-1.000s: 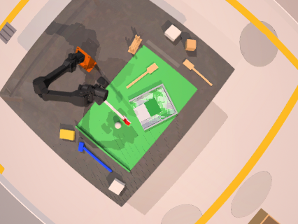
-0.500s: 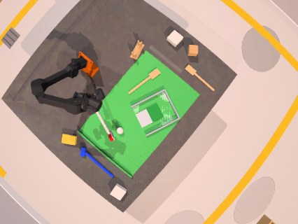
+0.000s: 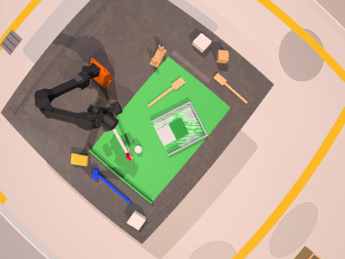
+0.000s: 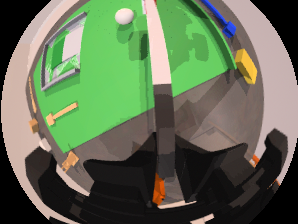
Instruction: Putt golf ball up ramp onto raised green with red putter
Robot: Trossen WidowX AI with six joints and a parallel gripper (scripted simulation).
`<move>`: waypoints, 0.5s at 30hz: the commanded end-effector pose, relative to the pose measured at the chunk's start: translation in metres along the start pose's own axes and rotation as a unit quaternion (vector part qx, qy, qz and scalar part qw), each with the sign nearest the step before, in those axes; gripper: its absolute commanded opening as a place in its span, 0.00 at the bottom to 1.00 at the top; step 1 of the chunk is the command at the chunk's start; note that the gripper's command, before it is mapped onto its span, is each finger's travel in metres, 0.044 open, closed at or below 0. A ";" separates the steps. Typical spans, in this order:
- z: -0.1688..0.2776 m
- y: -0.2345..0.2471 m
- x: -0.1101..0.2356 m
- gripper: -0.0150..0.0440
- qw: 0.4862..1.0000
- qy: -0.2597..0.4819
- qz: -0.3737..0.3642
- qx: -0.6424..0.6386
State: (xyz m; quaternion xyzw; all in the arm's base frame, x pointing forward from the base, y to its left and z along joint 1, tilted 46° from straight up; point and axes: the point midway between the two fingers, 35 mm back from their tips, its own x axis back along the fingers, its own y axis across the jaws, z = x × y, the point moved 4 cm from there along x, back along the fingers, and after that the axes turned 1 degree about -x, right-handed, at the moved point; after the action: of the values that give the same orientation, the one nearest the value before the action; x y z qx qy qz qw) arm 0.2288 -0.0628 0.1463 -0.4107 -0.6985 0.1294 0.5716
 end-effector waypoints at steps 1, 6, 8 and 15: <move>-0.001 -0.001 -0.004 0.25 1.000 -0.005 0.001 -0.002; -0.001 -0.001 -0.013 0.25 1.000 -0.005 0.002 -0.002; -0.001 -0.002 -0.016 0.25 1.000 -0.005 0.002 -0.002; 0.000 -0.002 -0.026 0.25 1.000 -0.005 0.002 -0.002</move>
State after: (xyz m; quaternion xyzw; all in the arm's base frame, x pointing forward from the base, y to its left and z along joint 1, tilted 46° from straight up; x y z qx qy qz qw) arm 0.2286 -0.0803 0.1307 -0.4113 -0.6995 0.1287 0.5701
